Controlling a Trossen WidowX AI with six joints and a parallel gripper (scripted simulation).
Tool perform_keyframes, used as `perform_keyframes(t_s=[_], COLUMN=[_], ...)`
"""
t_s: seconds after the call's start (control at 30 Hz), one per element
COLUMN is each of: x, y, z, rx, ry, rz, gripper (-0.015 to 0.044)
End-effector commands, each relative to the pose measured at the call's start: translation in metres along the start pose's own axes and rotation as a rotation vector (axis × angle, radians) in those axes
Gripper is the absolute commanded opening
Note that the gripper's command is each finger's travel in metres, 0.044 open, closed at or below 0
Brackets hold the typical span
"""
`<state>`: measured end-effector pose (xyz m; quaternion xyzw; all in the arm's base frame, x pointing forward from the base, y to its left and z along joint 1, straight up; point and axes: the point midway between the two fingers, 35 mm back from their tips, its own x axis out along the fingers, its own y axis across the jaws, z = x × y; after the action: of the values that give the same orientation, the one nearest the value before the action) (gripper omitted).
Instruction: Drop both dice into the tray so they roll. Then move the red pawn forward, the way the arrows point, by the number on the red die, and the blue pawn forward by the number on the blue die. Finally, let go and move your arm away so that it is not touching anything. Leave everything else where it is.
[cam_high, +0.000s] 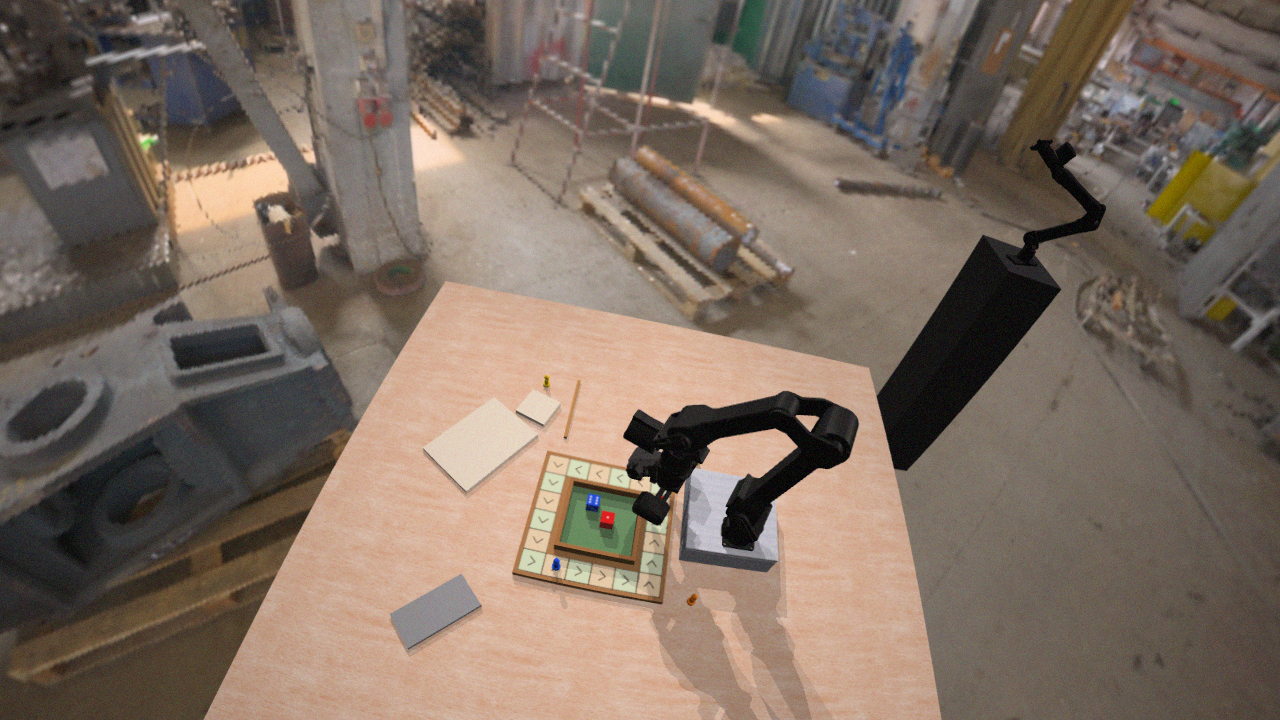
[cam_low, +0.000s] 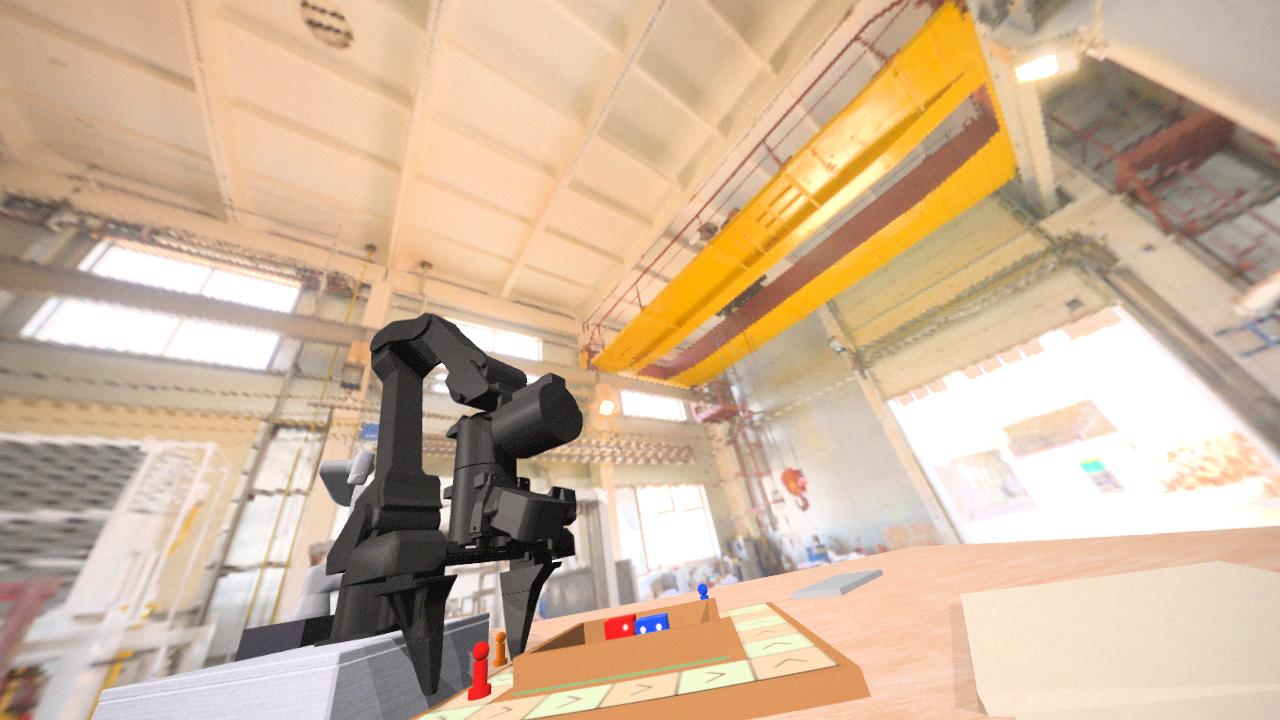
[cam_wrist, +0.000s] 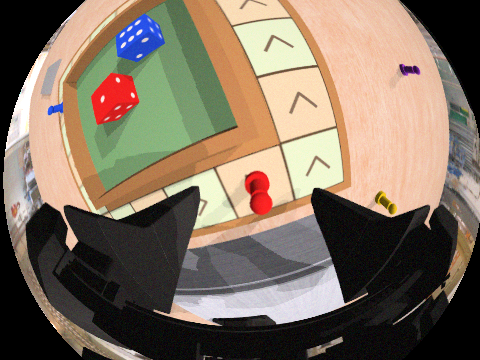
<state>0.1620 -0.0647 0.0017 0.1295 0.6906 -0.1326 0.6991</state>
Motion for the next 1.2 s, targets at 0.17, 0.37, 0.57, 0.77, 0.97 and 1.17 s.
perform_keyframes(t_s=[0.17, 0.37, 0.57, 0.77, 0.97, 1.17], x=[-0.046, -0.055, -0.066, -0.060, -0.057, -0.052], y=[0.000, 0.023, 0.103, 0.192, 0.236, 0.236], z=[0.000, 0.026, 0.077, 0.092, 0.097, 0.098], rx=[-0.004, -0.057, -0.185, -0.300, -0.343, -0.344], ry=[-0.002, -0.004, -0.009, -0.014, -0.012, -0.012], rz=[-0.003, -0.001, 0.006, 0.008, 0.017, 0.017], gripper=[0.0440, 0.0335, 0.0200, 0.0200, 0.0200, 0.0200])
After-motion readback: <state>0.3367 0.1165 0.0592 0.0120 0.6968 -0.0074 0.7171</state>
